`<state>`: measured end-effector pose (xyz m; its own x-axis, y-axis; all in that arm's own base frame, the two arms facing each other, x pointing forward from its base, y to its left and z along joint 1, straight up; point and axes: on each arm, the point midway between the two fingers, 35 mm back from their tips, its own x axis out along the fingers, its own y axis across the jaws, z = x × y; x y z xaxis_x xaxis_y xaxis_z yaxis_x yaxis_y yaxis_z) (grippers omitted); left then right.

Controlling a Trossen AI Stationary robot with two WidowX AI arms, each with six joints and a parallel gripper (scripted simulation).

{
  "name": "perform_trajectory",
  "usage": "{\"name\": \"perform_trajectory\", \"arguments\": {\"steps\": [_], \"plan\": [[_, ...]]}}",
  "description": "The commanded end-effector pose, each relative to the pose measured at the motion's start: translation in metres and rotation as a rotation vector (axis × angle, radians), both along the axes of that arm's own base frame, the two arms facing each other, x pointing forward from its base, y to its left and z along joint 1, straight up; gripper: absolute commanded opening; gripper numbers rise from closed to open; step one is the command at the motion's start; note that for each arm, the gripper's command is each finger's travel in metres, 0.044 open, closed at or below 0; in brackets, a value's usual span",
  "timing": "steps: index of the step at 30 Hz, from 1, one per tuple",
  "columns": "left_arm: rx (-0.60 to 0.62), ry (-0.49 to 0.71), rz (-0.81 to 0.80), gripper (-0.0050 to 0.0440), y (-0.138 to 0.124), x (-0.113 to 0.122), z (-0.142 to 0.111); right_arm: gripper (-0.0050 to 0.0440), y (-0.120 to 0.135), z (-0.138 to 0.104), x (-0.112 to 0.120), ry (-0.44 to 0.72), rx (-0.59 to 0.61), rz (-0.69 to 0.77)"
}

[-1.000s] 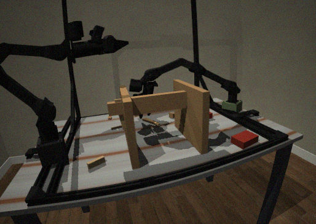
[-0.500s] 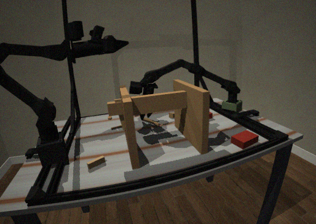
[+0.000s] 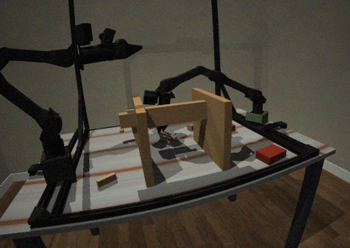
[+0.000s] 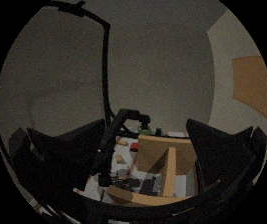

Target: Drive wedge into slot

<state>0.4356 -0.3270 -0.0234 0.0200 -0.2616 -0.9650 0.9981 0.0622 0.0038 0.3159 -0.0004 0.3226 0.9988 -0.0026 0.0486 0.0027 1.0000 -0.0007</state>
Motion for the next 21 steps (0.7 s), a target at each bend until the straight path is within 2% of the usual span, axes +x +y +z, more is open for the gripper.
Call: {"name": "perform_trajectory", "arguments": {"steps": [1,5,6,8,9,11,16,18,20,21], "plan": [[0.003,0.004,0.002,0.0090,0.000,-0.001,-0.003,0.0440,0.000,0.000,0.000,-0.001,0.001,0.003],[0.003,0.004,0.002,0.0077,0.000,-0.001,-0.003,0.0440,0.000,0.000,0.000,-0.001,0.001,0.003],[0.001,0.002,0.002,0.0053,0.000,0.000,0.001,0.0440,0.000,0.000,0.000,-0.001,0.001,0.003],[-0.016,-0.016,0.001,0.0005,0.000,0.000,0.028,0.0440,0.000,0.000,0.000,-0.001,0.001,0.003],[-0.026,-0.027,0.000,0.0000,0.001,0.000,0.046,0.0440,0.000,0.000,0.000,-0.001,0.001,0.003],[-0.035,-0.035,0.000,0.0000,0.001,-0.001,0.060,0.0440,0.000,0.000,0.000,-0.001,0.001,0.003],[-0.035,-0.035,0.000,0.0000,0.001,-0.001,0.060,0.0440,0.000,0.000,0.000,-0.001,0.001,0.003],[-0.021,-0.043,-0.062,0.0000,0.003,-0.006,0.061,0.0392,0.000,0.000,0.000,-0.001,0.001,0.003],[-0.021,-0.043,-0.062,0.0000,0.003,-0.006,0.061,0.0392,0.000,0.000,0.000,-0.001,0.001,0.003],[-0.005,-0.051,-0.140,0.0000,0.005,-0.012,0.063,0.0368,0.000,0.000,0.000,-0.001,0.001,0.003]]}}
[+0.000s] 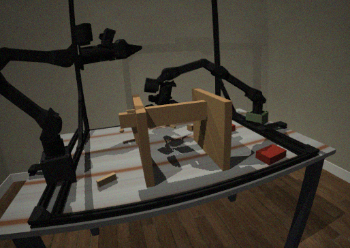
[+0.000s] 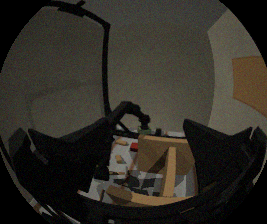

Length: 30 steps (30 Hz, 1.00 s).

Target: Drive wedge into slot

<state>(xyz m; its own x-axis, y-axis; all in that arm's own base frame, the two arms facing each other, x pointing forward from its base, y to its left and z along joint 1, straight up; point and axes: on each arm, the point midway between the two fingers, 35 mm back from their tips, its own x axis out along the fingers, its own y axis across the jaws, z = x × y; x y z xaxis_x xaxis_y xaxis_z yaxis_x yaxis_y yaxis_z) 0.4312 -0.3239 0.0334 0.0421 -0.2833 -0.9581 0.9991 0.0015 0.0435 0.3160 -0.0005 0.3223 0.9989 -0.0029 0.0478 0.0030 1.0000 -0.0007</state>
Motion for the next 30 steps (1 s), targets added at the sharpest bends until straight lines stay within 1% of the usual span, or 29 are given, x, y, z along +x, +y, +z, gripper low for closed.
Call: {"name": "perform_trajectory", "arguments": {"steps": [1,2,7,14,16,18,21,28,30], "plan": [[0.038,-0.022,-0.175,0.0000,0.004,-0.016,0.008,0.0344,0.000,0.001,0.000,-0.002,0.001,0.003],[0.057,-0.032,-0.273,0.0000,0.007,-0.023,0.011,0.0320,0.000,0.001,0.000,-0.002,0.001,0.003],[0.114,-0.045,-0.602,0.0000,0.019,-0.052,0.020,0.0200,0.000,0.001,0.000,-0.002,0.001,0.003],[0.152,-0.049,-1.073,0.0000,0.037,-0.090,0.032,0.0197,0.000,0.001,0.000,-0.002,0.001,0.003],[0.152,-0.049,-1.073,0.0000,0.037,-0.090,0.032,0.0197,0.000,0.001,0.000,-0.002,0.001,0.003],[0.150,-0.051,-1.274,0.0000,0.044,-0.103,0.037,0.0197,0.000,0.001,0.000,-0.002,0.001,0.003],[0.145,-0.034,-1.484,0.0000,0.055,-0.122,0.043,0.0197,0.000,0.001,0.000,-0.002,0.001,0.003],[0.079,-0.002,-1.959,0.0000,0.077,-0.158,0.057,0.0197,0.000,0.001,0.000,-0.002,0.001,0.003],[0.061,0.001,-2.038,0.0000,0.080,-0.163,0.058,0.0197,0.000,0.001,0.000,-0.002,0.001,0.003]]}}
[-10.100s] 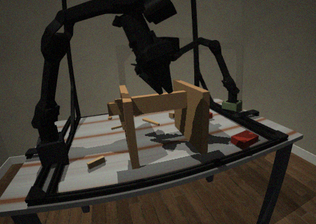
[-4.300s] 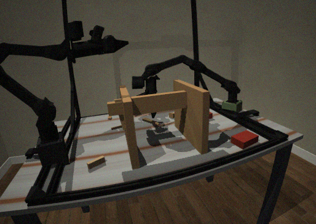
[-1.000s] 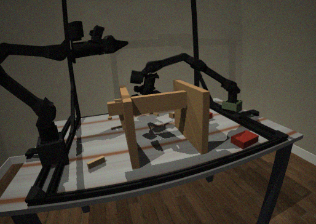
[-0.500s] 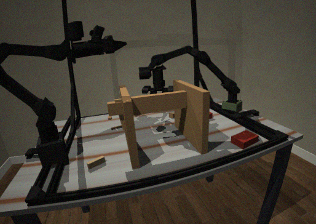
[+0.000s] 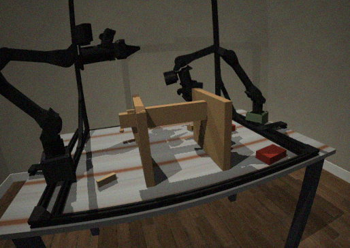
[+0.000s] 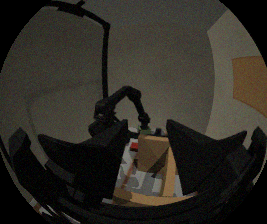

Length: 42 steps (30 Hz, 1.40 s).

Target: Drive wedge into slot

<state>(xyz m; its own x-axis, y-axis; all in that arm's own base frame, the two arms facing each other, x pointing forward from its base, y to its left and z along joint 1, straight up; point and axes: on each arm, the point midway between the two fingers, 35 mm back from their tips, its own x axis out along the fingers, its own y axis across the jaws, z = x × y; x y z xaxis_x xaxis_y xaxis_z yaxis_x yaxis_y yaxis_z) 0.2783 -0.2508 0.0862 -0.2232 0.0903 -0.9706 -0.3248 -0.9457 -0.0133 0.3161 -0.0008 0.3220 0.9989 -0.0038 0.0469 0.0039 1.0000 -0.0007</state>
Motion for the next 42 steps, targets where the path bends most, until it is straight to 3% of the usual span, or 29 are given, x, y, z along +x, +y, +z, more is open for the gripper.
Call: {"name": "perform_trajectory", "arguments": {"steps": [1,7,12,18,20,26,31,35,37,42], "plan": [[-0.005,0.023,-0.139,0.0000,0.008,-0.010,0.006,0.0197,0.001,0.001,0.000,-0.003,0.001,0.004],[-0.005,0.023,-0.139,0.0000,0.008,-0.010,0.006,0.0197,0.002,0.000,0.007,0.000,0.031,0.002],[-0.005,0.023,-0.139,0.0000,0.008,-0.010,0.006,0.0197,0.017,-0.013,0.056,0.018,0.252,-0.017],[-0.005,0.023,-0.139,0.0000,0.008,-0.010,0.006,0.0197,0.047,-0.046,0.114,0.028,0.519,-0.047],[-0.005,0.023,-0.139,0.0000,0.008,-0.010,0.006,0.0197,0.047,-0.046,0.114,0.028,0.519,-0.047],[-0.005,0.023,-0.139,0.0000,0.008,-0.010,0.006,0.0197,0.086,-0.095,0.159,0.013,0.777,-0.078],[-0.005,0.023,-0.139,0.0000,0.008,-0.010,0.006,0.0197,0.121,-0.150,0.183,-0.009,0.989,-0.103],[-0.005,0.023,-0.139,0.0000,0.008,-0.010,0.006,0.0197,0.147,-0.198,0.191,-0.041,1.166,-0.122],[-0.005,0.023,-0.139,0.0000,0.008,-0.010,0.006,0.0197,0.147,-0.198,0.191,-0.041,1.166,-0.122],[-0.005,0.023,-0.139,0.0000,0.008,-0.010,0.006,0.0197,0.171,-0.259,0.188,-0.106,1.401,-0.142]]}}
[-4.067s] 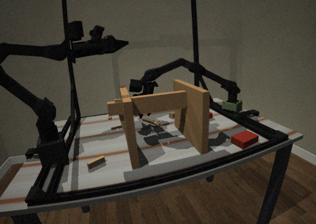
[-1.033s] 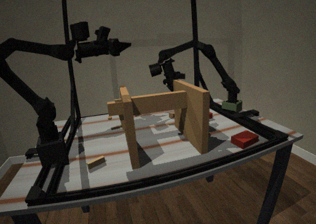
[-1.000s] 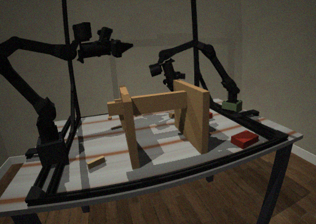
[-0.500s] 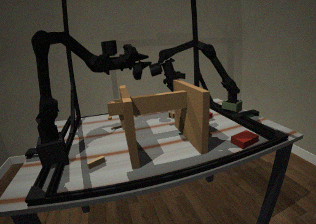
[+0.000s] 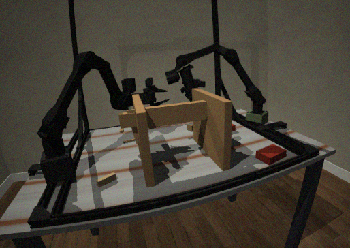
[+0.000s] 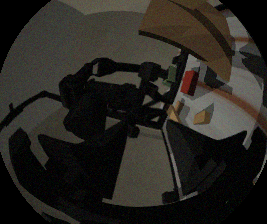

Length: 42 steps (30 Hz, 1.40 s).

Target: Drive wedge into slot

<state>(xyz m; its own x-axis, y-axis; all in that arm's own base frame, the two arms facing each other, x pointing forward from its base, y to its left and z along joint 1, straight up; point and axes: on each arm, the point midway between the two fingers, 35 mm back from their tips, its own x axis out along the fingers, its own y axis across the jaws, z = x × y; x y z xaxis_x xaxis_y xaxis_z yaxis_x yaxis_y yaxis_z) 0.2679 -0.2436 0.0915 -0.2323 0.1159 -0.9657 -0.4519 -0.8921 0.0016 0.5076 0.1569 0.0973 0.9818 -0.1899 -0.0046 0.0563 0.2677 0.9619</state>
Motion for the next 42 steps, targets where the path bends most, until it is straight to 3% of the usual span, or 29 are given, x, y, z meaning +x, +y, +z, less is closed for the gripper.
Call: {"name": "perform_trajectory", "arguments": {"steps": [1,4,14,42], "plan": [[0.001,-0.001,-0.001,0.0000,0.000,0.000,0.000,0.0197,0.018,-0.047,-0.006,-0.032,0.153,-0.029],[0.001,-0.001,-0.001,0.0000,0.000,0.000,0.000,0.0197,0.026,-0.077,-0.013,-0.062,0.262,-0.051],[0.001,-0.001,-0.001,0.0000,0.000,0.000,0.000,0.0197,0.027,-0.080,-0.012,-0.064,0.270,-0.053],[0.001,-0.001,-0.001,0.0000,0.000,0.000,0.000,0.0197,0.011,-0.081,0.064,-0.064,0.270,-0.053]]}}
